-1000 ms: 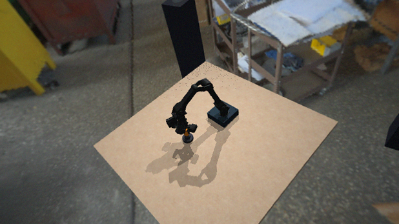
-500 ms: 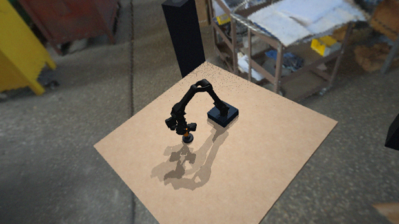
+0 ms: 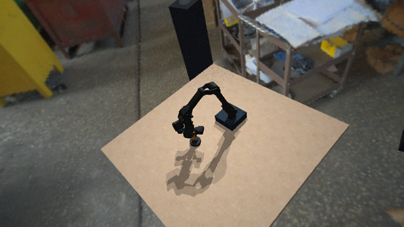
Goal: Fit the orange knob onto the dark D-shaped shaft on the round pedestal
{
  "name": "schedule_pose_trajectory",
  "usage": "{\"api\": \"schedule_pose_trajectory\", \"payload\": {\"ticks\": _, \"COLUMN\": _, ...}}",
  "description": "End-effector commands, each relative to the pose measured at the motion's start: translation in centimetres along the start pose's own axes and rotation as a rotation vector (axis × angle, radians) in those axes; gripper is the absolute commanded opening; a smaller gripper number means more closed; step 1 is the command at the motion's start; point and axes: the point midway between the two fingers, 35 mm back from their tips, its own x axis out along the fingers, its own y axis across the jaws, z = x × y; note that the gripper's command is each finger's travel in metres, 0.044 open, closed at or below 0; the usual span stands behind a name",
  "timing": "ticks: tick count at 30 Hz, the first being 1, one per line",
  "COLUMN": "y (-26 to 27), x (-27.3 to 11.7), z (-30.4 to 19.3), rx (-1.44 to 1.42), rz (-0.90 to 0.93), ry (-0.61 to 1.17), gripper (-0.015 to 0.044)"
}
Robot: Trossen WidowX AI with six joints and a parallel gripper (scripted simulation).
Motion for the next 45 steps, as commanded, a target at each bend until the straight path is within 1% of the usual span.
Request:
{"api": "schedule_pose_trajectory", "payload": {"ticks": 1, "y": -0.13, "x": -0.37, "z": 0.07, "rx": -0.028, "rz": -0.007, "ry": -0.004, "gripper": 0.0}}
{"api": "schedule_pose_trajectory", "payload": {"ticks": 7, "y": 0.09, "x": -0.35, "z": -0.1, "rx": -0.212, "rz": -0.007, "ry": -0.003, "gripper": 0.0}}
{"api": "schedule_pose_trajectory", "payload": {"ticks": 17, "y": 0.42, "x": 0.18, "z": -0.37, "rx": -0.212, "rz": -0.007, "ry": -0.003, "gripper": 0.0}}
{"api": "schedule_pose_trajectory", "payload": {"ticks": 38, "y": 0.19, "x": -0.31, "z": -0.18, "rx": -0.22, "rz": -0.007, "ry": -0.003, "gripper": 0.0}}
{"api": "schedule_pose_trajectory", "payload": {"ticks": 45, "y": -0.03, "x": -0.43, "z": 0.0, "rx": -0.421, "rz": -0.007, "ry": -0.002, "gripper": 0.0}}
